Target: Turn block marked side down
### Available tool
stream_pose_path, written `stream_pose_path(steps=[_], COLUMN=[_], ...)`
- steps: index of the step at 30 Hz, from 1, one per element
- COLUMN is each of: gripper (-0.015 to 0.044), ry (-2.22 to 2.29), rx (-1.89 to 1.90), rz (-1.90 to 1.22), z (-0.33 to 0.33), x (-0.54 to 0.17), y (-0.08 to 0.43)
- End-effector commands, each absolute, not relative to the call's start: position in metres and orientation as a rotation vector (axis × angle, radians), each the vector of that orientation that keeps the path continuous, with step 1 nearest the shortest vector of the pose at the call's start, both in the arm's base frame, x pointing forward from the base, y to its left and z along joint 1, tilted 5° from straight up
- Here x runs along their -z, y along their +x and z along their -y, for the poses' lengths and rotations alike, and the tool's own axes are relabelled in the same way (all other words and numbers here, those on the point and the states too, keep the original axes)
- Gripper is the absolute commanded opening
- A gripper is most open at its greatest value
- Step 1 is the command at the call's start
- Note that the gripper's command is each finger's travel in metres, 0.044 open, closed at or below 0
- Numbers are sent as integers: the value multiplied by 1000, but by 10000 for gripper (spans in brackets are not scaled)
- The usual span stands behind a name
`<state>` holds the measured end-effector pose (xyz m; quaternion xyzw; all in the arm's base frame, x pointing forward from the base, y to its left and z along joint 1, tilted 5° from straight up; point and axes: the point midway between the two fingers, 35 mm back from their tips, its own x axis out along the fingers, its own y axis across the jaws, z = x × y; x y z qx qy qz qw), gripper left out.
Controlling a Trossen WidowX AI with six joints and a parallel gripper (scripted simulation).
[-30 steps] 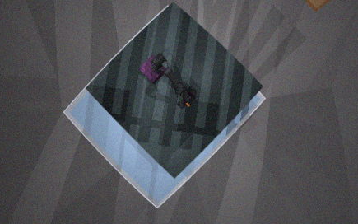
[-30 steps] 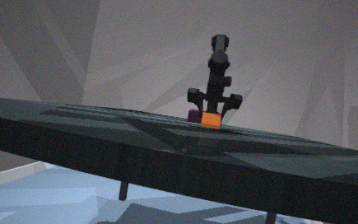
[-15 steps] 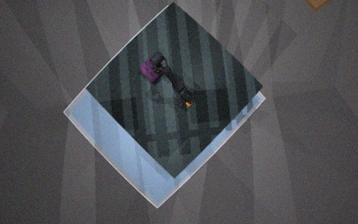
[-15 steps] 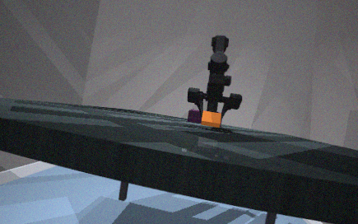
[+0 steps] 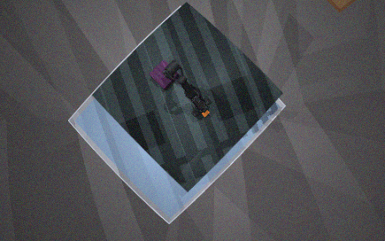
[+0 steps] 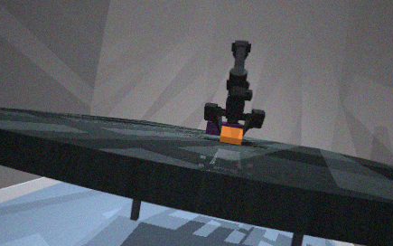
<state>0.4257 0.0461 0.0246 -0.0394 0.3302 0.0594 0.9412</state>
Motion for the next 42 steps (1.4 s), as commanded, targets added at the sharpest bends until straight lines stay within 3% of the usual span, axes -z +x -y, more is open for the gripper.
stream_pose_path(steps=[1, 24, 42], gripper=[0, 0, 0], ry=[-79, -61, -59], rx=[-131, -142, -143], rz=[-617, -293, -260], z=[-47, -44, -44], x=[-14, -7, -10], y=[427, 407, 406])
